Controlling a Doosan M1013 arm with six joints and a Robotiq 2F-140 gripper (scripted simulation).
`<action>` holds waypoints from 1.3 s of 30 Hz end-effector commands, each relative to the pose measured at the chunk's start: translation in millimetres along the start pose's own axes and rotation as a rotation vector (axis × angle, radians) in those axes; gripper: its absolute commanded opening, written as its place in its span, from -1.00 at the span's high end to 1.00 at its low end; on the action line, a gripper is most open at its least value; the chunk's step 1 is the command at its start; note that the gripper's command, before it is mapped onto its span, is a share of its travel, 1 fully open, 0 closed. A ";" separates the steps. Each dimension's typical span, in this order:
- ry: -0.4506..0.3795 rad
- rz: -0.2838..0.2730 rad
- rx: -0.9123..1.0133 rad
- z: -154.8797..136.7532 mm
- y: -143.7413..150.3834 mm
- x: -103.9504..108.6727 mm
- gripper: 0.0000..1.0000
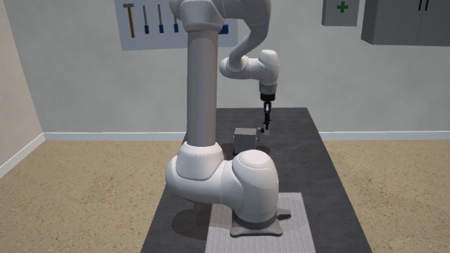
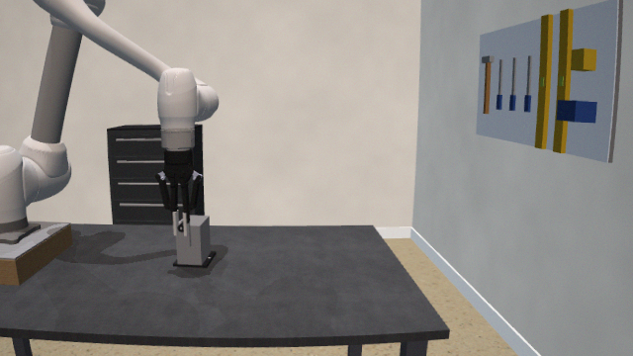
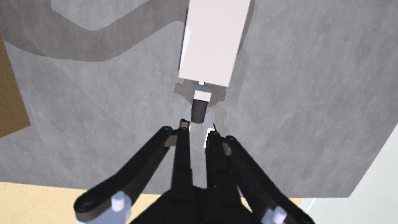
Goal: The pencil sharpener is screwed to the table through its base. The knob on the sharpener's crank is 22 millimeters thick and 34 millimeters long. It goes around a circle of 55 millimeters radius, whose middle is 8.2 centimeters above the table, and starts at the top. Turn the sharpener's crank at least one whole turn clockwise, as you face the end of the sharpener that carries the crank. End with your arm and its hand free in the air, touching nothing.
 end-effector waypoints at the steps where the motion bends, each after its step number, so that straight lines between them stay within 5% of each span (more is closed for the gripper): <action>1: 0.000 0.000 0.000 0.0 0.0 0.1 1.00; 23: 0.000 0.000 0.000 0.0 0.0 0.1 1.00; 24: 0.000 0.000 0.000 0.0 0.0 0.1 0.36; 39: 0.000 0.000 0.000 0.0 0.0 0.1 0.36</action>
Point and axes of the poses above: the point where the finger pads meet when closed, its own x axis back along the fingers, its own y axis across the jaws, z = x × y, the point moved 3 cm from there along x, back along the fingers, and after that the axes turned 8 degrees about -x, right-handed, at the moved point
